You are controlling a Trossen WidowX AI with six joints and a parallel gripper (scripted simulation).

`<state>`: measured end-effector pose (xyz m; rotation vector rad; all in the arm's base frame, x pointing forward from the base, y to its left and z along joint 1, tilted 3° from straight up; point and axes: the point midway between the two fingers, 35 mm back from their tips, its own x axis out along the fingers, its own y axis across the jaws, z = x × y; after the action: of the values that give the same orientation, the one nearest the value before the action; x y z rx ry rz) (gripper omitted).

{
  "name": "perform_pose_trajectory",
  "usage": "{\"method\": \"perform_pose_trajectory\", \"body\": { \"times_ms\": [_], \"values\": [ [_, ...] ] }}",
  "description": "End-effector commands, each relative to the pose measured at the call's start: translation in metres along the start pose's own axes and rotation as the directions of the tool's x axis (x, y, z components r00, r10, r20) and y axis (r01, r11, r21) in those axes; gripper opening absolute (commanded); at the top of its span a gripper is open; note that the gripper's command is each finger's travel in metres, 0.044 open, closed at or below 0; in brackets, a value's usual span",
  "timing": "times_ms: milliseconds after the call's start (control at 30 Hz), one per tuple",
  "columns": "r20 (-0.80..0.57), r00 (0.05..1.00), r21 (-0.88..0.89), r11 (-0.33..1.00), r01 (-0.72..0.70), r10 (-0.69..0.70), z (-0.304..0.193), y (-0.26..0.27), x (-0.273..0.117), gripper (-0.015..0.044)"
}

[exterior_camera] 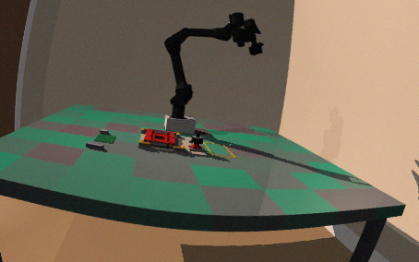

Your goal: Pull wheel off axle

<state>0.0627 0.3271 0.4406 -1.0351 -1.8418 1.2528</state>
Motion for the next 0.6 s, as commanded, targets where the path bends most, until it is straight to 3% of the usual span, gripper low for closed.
{"method": "perform_pose_trajectory", "body": {
  "times_ms": [0, 233, 567],
  "values": [
    [-0.121, 0.989, 0.202, 0.978, -0.056, 0.082, -0.034, 0.023, -0.009, 0.03],
    [-0.293, 0.927, 0.504, 0.862, -0.06, 0.236, -0.082, 0.069, -0.038, 0.03],
    [-0.457, 0.751, 0.786, 0.611, 0.091, 0.476, -0.132, 0.139, -0.102, 0.03]
  ]
}}
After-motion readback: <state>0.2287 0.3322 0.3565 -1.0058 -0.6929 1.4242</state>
